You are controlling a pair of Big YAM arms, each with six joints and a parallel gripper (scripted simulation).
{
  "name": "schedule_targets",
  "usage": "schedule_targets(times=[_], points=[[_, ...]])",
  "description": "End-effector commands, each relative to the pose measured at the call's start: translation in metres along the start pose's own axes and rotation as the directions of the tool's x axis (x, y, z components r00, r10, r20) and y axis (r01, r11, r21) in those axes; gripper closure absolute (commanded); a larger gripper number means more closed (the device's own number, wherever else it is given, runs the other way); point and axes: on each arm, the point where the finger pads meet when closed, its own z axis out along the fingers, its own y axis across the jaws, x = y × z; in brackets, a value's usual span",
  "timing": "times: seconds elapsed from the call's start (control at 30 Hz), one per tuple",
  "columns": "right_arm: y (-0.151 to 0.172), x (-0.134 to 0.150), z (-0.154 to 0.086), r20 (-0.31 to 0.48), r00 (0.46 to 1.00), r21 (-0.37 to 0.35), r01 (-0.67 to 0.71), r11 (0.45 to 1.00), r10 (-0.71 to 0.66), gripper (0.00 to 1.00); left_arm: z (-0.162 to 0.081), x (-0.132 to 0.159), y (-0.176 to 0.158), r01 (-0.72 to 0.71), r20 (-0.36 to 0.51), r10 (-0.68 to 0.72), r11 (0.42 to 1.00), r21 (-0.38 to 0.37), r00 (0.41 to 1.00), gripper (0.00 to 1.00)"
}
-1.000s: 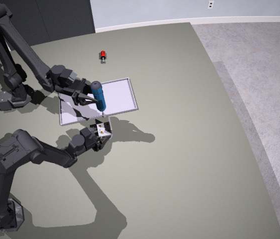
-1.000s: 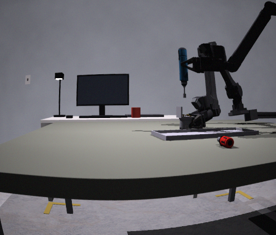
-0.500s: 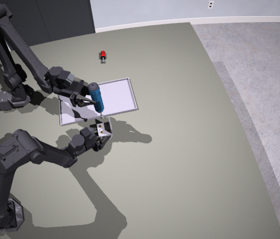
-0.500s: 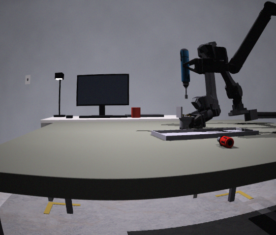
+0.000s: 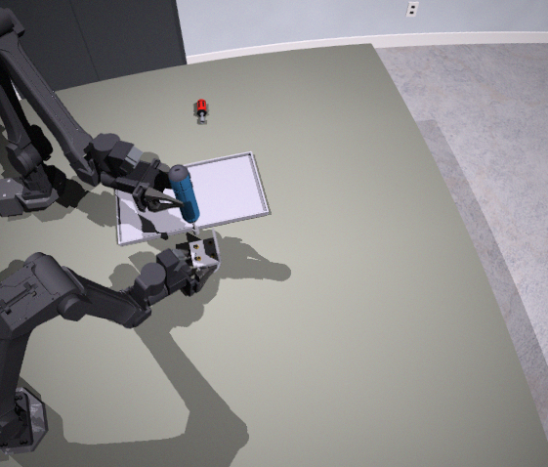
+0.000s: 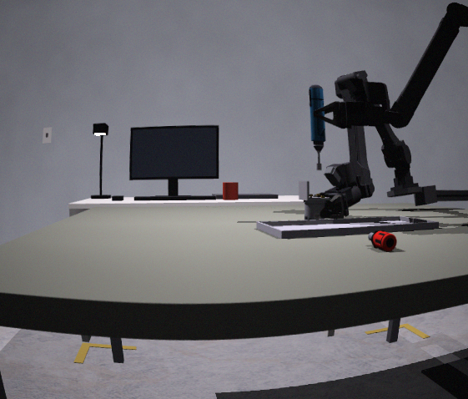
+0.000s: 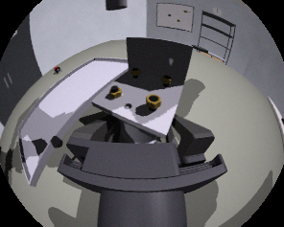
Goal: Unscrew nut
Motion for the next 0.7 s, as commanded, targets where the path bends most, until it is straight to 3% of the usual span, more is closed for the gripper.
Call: schedule_targets(times=[0.0, 0.67], points=[[-0.0086, 0.0153, 0.0001, -0.035, 0.999, 0.011, -0.001, 1.000, 0.001, 0.41, 0.0017, -0.0307, -0.0058, 0.020, 0.082, -0.020, 1.000, 0.007, 0.996, 0.58], [-0.0086, 0.0153, 0.0001, -0.035, 0.999, 0.011, -0.001, 1.000, 0.001, 0.41, -0.0016, -0.0290, -0.0078, 0.023, 0.082, -0.024, 1.000, 0.011, 0.996, 0.58]])
